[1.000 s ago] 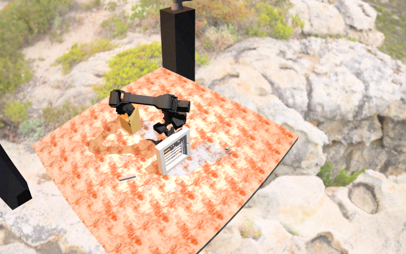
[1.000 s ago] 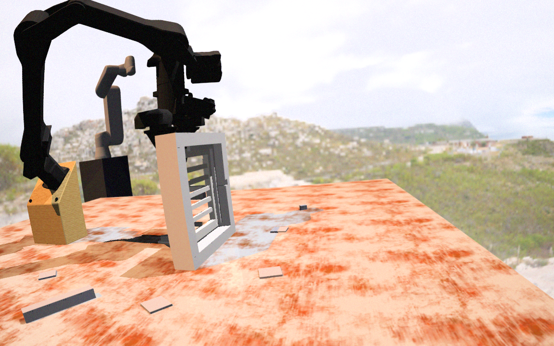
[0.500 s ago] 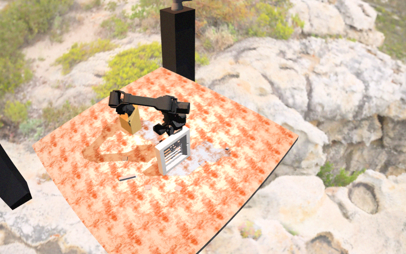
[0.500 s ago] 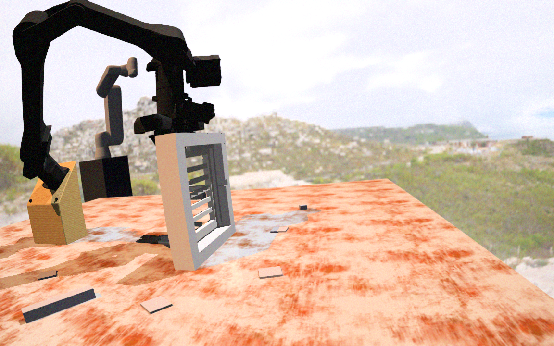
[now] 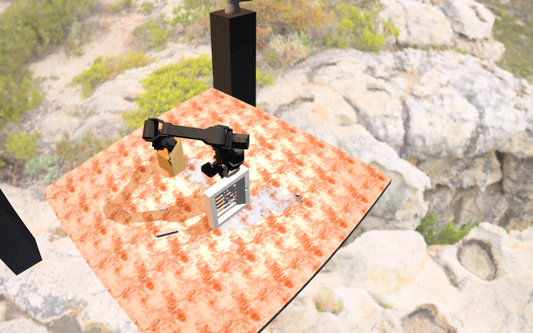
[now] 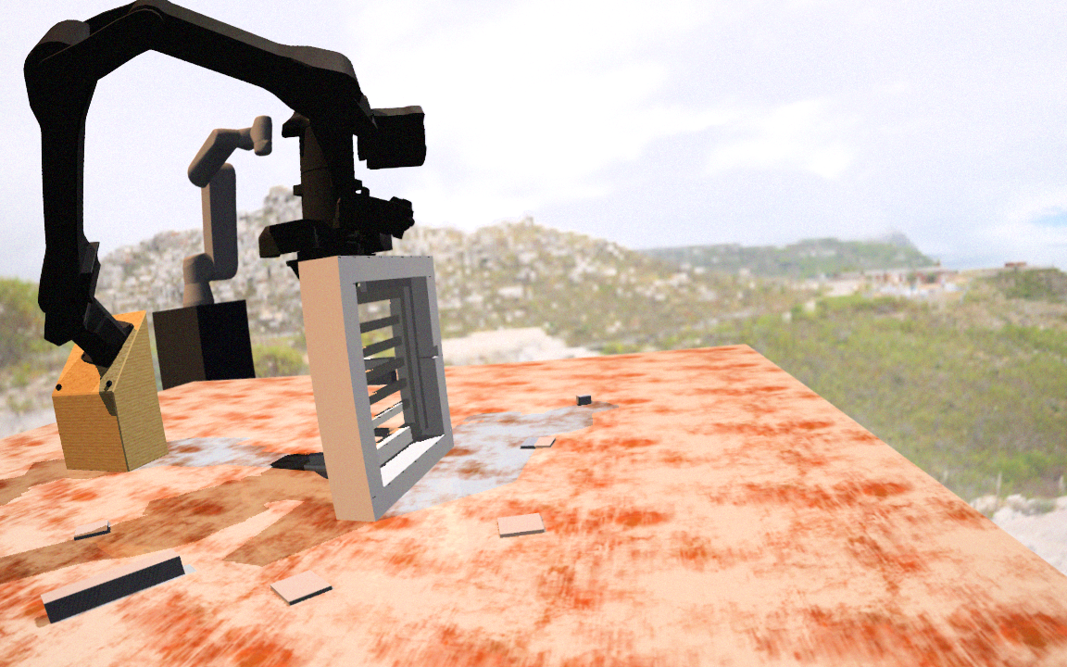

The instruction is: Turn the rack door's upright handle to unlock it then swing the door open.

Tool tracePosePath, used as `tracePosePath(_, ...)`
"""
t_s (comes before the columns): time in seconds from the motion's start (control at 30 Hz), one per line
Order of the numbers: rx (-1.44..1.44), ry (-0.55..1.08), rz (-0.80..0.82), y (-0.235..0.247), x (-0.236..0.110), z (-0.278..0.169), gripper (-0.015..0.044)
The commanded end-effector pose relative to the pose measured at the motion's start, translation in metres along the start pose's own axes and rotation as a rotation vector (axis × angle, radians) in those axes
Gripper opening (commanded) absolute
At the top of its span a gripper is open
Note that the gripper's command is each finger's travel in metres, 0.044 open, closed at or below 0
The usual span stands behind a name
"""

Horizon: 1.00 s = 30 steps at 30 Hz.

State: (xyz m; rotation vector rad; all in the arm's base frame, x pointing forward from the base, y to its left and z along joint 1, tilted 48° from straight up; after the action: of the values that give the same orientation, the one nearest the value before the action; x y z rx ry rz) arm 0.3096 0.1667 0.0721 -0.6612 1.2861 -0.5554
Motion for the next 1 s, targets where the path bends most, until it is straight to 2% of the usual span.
tracePosePath(0.0, -0.105, -0.002, -0.001, 0.0000, 0.0003, 0.0000, 0.0026)
tracePosePath(0.97, -1.534, -0.001, -0.003, 0.0000, 0.0003, -0.0001, 0.0026)
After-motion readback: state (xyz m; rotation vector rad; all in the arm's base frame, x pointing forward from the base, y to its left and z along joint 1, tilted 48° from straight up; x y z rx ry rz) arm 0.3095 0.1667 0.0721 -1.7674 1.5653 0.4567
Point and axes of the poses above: the point midway between the two fingers, 35 mm back from their tips, its own x axis out along the fingers, its own y axis across the jaws, z = x × y, the point moved 8 cm from there along -x, back along the fingers, and after that the axes turned 6 degrees about x, right-handed, at the moved point
